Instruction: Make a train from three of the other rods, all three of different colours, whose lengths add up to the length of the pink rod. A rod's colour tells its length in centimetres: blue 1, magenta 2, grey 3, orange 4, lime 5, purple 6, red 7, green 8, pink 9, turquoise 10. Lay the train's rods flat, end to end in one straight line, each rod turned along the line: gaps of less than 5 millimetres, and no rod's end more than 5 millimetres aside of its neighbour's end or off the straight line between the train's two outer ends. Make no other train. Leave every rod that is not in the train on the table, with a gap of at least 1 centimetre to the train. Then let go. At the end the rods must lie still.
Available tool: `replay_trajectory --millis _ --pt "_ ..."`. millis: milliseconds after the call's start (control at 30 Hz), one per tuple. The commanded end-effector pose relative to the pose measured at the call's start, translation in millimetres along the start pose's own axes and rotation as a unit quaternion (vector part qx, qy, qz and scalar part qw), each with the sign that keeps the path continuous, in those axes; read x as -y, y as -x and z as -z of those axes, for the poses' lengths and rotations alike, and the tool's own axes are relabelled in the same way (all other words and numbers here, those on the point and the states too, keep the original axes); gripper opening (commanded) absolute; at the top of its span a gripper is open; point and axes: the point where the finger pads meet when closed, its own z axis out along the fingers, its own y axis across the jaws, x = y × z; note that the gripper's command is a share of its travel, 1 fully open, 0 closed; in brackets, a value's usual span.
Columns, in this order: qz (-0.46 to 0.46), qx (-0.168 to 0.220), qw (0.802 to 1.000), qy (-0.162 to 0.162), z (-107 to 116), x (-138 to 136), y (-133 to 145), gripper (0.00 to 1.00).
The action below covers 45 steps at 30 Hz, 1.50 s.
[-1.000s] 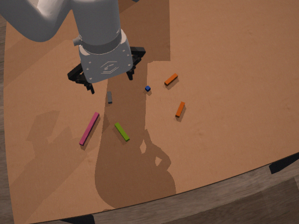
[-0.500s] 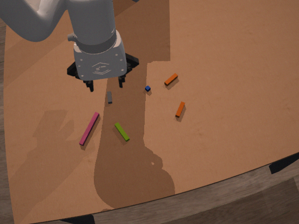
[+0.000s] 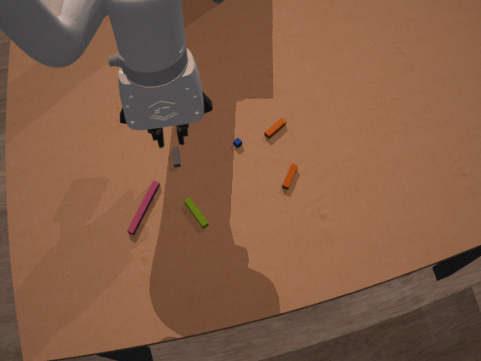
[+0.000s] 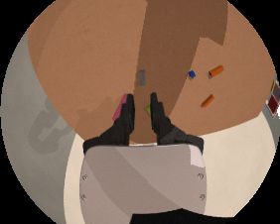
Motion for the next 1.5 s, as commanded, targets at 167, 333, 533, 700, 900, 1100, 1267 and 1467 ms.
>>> replay_trajectory --millis 167,333,533,700,900,1100,1267,1467 --pt "0.000 0.001 1.000 0.000 0.5 0.0 1.0 0.24" --pt "0.000 0.001 1.000 0.000 0.5 0.0 1.0 0.24" --pt "0.000 0.001 1.000 0.000 0.5 0.0 1.0 0.24" --pt "0.000 0.001 1.000 0.000 -0.1 -0.1 1.0 0.24" --pt "0.000 0.001 1.000 0.000 -1.7 -0.1 1.0 0.24" --pt "0.000 0.002 1.000 0.000 -6.4 -0.2 0.9 0.24" --pt "0.000 0.002 1.000 0.000 -12.7 -0.3 0.8 0.24" --pt "0.000 0.002 1.000 0.000 -18.7 -0.4 0.8 0.24"
